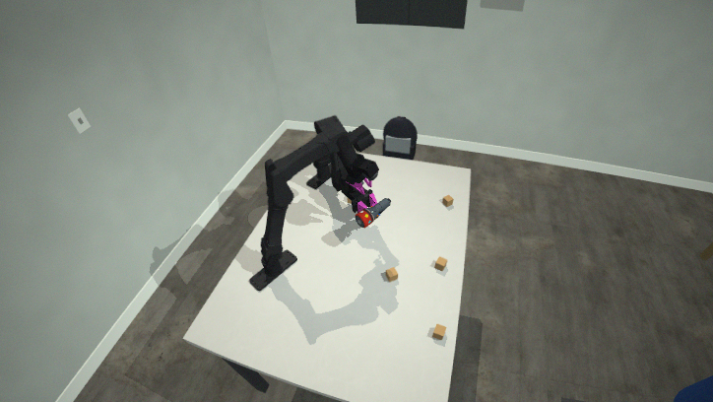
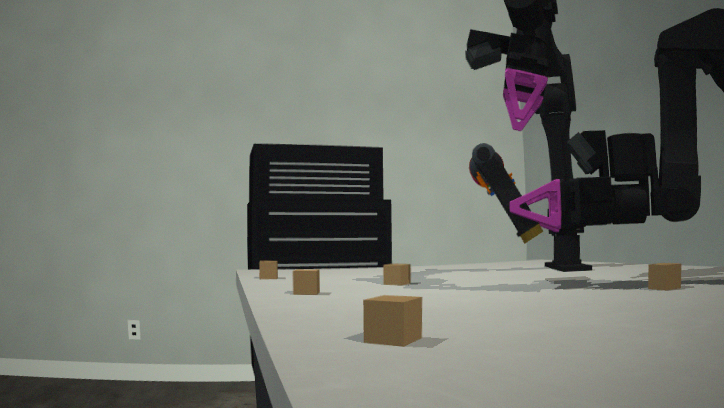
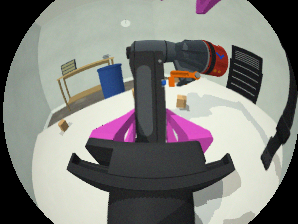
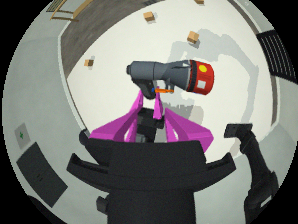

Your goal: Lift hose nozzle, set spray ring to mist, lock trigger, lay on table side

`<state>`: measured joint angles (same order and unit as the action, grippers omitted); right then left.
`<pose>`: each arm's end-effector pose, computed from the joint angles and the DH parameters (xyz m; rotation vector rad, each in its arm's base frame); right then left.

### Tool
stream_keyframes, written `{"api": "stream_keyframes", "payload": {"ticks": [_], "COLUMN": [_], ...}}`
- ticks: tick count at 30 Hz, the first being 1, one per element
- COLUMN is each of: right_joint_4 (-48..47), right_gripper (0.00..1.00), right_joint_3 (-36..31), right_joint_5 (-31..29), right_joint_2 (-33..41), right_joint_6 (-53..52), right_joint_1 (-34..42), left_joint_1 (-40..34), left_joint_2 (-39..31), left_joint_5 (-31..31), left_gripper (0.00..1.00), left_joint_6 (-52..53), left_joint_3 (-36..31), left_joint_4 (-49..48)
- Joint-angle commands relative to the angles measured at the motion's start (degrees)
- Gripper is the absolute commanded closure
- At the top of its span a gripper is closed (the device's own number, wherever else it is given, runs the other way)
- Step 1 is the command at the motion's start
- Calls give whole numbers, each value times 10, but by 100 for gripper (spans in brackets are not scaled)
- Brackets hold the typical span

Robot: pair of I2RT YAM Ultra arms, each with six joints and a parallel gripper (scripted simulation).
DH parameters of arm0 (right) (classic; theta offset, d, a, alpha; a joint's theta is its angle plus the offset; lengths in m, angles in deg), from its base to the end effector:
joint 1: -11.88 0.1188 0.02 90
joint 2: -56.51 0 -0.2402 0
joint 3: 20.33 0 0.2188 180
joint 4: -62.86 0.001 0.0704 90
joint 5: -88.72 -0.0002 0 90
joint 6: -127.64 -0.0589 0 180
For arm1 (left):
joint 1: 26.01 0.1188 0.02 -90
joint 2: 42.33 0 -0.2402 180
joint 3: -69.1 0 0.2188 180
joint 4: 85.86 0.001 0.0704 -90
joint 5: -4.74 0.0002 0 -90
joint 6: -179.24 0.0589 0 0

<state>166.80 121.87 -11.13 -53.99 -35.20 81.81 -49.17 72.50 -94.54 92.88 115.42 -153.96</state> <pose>0.1215 0.3062 0.3364 0.1111 2.8590 0.3449 0.3071 -0.1200 0.1321 0.2415 1.5610 -0.1391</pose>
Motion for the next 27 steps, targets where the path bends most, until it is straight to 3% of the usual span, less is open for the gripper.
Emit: {"api": "stream_keyframes", "payload": {"ticks": [1, 11, 27], "right_joint_4": [0, -104, -297], "right_gripper": [62, 62, 62], "right_joint_3": [7, -51, -199], "right_joint_5": [-11, -1, 27], "right_joint_2": [0, 58, 173], "right_joint_6": [-1, 90, 250], "right_joint_1": [-2, -69, -218], "left_joint_1": [1, 1, 1], "left_joint_2": [-22, -22, -22], "left_joint_5": [2, 2, 2], "left_gripper": [65, 65, 65], "left_joint_6": [-4, -4, -4], "left_joint_3": [24, 24, 24], "left_joint_4": [-60, -60, -60]}}
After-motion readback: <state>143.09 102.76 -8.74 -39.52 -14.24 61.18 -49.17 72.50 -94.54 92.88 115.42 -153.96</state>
